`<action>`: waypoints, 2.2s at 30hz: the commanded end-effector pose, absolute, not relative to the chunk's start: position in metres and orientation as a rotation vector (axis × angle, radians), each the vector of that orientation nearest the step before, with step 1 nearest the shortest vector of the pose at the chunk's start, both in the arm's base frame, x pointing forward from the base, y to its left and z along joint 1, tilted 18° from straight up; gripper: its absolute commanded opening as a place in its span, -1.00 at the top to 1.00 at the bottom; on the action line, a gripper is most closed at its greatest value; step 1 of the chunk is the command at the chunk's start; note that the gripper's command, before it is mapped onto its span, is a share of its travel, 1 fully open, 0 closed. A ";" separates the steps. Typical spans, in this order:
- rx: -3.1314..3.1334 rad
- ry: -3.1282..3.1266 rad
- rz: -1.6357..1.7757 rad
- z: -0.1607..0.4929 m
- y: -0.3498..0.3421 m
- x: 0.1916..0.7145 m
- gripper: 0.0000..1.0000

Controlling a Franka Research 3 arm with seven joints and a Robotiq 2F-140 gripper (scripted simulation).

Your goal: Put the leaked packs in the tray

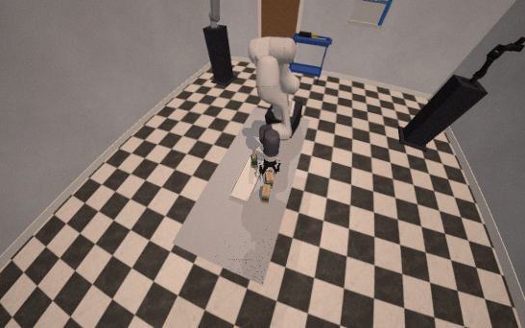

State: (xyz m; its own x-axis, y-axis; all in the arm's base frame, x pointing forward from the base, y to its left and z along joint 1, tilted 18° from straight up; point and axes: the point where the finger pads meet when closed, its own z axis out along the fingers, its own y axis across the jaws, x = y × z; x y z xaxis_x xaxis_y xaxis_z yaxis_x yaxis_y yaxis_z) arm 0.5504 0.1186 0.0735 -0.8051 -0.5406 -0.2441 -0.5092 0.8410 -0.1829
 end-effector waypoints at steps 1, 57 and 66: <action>-0.766 2.728 -0.153 0.068 0.121 0.556 -0.07; -0.766 2.728 -0.153 0.047 0.121 0.563 -0.07; -0.766 2.728 -0.153 0.047 0.121 0.563 0.54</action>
State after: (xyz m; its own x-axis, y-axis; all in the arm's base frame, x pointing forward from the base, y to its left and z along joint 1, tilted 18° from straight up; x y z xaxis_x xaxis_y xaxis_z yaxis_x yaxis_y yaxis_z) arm 0.5618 0.1194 0.0468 -0.8118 -0.5251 -0.2556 -0.4928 0.8508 -0.1825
